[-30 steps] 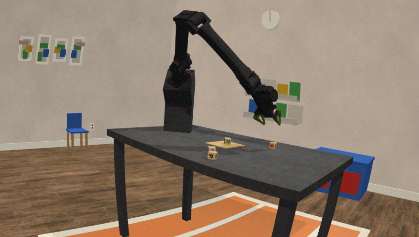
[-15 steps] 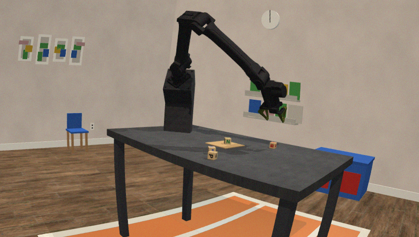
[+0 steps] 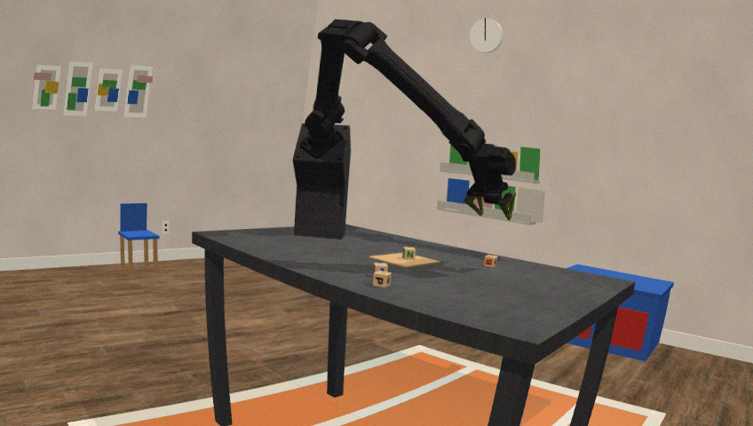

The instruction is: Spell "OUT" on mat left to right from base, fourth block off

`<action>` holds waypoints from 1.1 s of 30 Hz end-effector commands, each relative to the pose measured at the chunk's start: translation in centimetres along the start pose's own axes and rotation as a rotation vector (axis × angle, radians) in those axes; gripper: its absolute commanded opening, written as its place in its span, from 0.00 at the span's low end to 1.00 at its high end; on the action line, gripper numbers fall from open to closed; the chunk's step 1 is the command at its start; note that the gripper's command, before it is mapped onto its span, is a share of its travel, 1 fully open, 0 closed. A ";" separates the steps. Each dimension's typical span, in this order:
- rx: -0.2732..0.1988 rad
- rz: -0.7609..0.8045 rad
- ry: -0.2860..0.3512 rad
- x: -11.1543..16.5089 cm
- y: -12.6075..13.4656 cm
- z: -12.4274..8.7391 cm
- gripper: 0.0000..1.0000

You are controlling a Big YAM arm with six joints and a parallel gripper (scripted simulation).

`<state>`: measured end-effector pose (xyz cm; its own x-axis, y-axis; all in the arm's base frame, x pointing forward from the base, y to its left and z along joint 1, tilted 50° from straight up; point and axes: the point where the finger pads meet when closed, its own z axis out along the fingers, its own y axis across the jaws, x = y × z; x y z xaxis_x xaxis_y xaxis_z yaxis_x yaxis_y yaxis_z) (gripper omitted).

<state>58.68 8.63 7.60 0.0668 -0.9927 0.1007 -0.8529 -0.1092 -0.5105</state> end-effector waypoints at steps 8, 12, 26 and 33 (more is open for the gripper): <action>-0.015 0.003 -0.009 -0.8 0.1 0.3 1.00; -0.015 0.003 -0.009 -0.8 0.1 0.3 1.00; -0.015 0.003 -0.009 -0.8 0.1 0.3 1.00; 0.029 0.004 -0.003 1.6 0.1 -1.7 1.00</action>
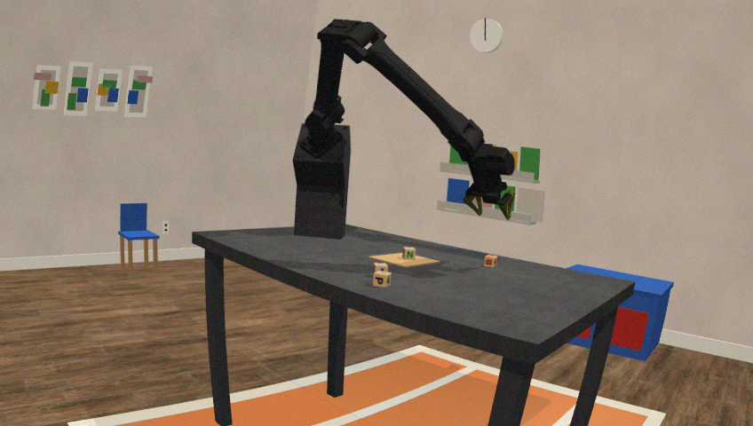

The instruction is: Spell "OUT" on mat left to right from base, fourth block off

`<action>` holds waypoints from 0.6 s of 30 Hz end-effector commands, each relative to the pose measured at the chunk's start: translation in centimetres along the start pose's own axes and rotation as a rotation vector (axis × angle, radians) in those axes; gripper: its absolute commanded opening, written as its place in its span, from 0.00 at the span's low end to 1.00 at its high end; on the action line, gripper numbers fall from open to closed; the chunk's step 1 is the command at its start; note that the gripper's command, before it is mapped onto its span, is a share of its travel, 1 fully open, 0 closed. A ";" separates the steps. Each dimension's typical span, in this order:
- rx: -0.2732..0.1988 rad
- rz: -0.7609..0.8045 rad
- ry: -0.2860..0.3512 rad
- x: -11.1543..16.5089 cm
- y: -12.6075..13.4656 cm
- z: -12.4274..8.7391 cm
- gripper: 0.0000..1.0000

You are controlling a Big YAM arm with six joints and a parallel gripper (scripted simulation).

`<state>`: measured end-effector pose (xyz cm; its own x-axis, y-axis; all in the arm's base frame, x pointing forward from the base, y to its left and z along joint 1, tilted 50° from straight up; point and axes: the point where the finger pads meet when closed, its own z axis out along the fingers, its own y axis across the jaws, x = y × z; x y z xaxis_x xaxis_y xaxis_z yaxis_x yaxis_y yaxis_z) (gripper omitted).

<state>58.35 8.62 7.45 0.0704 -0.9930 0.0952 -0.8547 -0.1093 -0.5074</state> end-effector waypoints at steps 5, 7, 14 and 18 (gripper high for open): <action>0.027 0.003 0.005 5.7 4.8 -4.3 1.00; 0.024 0.002 0.007 7.9 8.6 -5.9 1.00; 0.023 0.000 0.009 10.6 15.6 -8.2 1.00; 0.023 -0.001 0.010 11.2 18.1 -8.9 1.00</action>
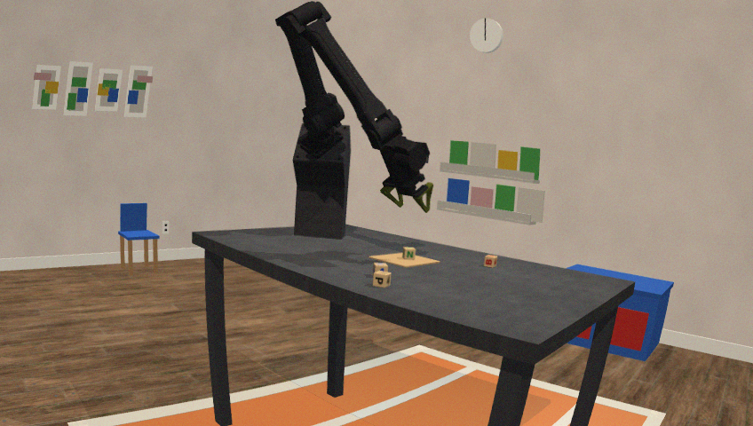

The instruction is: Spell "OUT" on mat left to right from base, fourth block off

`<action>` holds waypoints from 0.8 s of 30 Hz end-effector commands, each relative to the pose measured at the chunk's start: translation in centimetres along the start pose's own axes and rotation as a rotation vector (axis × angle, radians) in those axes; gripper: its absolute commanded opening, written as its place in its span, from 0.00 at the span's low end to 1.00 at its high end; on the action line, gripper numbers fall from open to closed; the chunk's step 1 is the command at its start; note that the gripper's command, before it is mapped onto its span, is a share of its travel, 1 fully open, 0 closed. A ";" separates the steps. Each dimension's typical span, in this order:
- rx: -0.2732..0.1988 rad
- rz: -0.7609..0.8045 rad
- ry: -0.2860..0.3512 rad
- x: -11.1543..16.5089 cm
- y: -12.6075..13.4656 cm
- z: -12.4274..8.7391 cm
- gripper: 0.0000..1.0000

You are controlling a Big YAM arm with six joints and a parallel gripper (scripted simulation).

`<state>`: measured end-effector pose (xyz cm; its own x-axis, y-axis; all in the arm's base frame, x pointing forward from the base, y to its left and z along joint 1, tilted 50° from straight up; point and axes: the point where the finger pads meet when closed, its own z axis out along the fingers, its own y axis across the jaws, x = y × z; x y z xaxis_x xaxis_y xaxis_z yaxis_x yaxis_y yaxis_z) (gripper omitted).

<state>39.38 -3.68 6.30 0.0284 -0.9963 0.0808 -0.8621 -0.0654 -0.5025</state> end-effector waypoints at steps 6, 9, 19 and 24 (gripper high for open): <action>0.019 -0.061 -0.010 -0.3 -0.2 0.0 1.00; 0.014 -0.061 -0.010 -0.4 0.0 0.1 1.00; 0.014 -0.061 -0.010 -0.4 0.0 0.1 1.00; 0.014 -0.061 -0.010 -0.4 0.0 0.1 1.00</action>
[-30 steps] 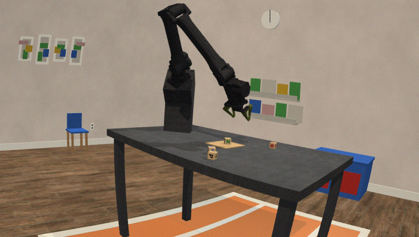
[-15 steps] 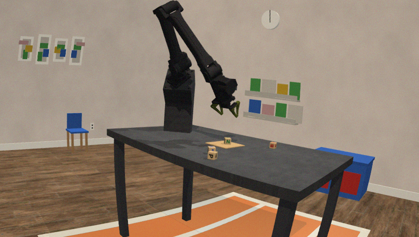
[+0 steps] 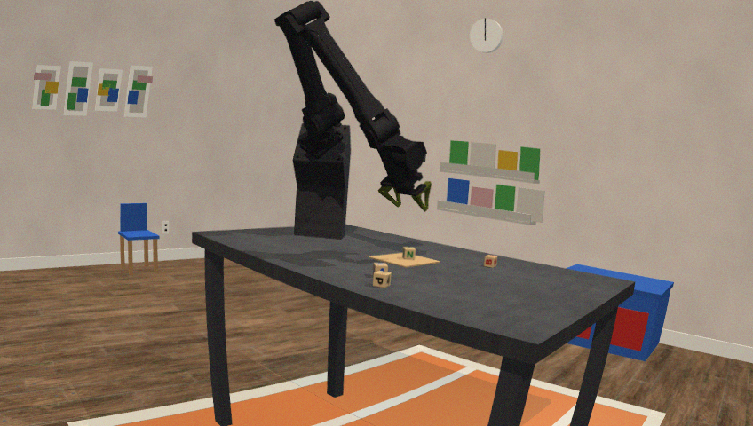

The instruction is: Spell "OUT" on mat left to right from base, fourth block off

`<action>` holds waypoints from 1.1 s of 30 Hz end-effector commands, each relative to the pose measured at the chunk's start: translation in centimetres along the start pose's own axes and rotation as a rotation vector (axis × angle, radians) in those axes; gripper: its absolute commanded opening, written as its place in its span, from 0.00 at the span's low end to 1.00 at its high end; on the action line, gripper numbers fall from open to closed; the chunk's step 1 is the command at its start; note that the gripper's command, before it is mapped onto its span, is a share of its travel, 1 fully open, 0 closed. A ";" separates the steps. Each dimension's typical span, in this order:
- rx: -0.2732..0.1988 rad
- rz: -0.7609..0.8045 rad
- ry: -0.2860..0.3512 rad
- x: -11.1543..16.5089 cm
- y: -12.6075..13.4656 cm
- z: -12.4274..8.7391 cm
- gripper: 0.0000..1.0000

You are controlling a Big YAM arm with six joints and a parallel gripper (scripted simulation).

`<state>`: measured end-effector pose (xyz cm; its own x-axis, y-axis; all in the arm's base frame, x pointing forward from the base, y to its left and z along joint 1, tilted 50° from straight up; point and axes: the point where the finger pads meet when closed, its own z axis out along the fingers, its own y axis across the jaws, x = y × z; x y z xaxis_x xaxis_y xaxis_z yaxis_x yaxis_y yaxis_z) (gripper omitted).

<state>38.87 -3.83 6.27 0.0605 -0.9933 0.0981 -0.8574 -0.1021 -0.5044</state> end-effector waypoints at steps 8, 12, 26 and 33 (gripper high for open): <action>0.009 -0.025 -0.009 -0.5 -0.4 0.3 1.00; 0.008 -0.025 -0.009 -0.5 -0.4 0.3 1.00; 0.008 -0.025 -0.009 -0.5 -0.4 0.3 1.00; 0.028 -0.011 0.007 4.2 -4.8 -3.7 1.00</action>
<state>39.14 -4.47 7.16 0.0714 -0.9942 0.0808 -0.8686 -0.1018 -0.4849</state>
